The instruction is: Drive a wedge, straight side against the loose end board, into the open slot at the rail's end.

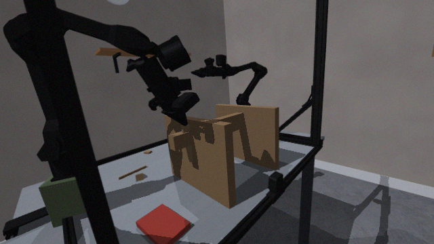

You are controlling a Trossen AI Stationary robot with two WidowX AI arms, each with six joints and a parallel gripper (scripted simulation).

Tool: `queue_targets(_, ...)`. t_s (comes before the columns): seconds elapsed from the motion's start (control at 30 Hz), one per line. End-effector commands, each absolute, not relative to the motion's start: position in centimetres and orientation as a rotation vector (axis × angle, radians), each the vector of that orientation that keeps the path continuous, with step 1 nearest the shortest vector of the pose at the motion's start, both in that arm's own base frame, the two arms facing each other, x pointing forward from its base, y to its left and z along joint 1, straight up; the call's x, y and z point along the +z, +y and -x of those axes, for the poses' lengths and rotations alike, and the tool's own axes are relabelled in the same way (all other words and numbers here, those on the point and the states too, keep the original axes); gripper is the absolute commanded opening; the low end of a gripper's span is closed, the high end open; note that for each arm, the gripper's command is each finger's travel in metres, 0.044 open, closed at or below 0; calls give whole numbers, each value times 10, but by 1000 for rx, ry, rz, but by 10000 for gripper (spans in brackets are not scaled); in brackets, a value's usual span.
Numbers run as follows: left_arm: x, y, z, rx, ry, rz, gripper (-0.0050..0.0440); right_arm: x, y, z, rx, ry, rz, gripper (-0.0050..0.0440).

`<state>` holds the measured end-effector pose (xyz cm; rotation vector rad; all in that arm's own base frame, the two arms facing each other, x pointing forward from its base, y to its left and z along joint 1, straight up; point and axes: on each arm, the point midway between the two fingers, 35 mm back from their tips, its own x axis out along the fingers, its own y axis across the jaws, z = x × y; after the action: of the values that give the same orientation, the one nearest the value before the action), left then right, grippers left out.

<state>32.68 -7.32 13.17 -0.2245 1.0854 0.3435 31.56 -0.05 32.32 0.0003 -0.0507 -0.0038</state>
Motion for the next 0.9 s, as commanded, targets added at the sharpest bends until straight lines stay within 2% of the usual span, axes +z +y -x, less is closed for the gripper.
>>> queue_targets(0.0,131,-73,-326,345,1087,223,0,323,-1,-316,-4,-50,0,440)
queue_targets(0.57,133,-73,-327,345,1088,223,0,323,-1,-316,-4,-50,0,440)
queue_targets(0.8,171,-69,-326,344,1120,219,0,323,-1,-316,-4,-50,0,440)
queue_targets(0.87,171,-83,-331,292,1065,199,48,323,-1,-316,-4,-50,0,440)
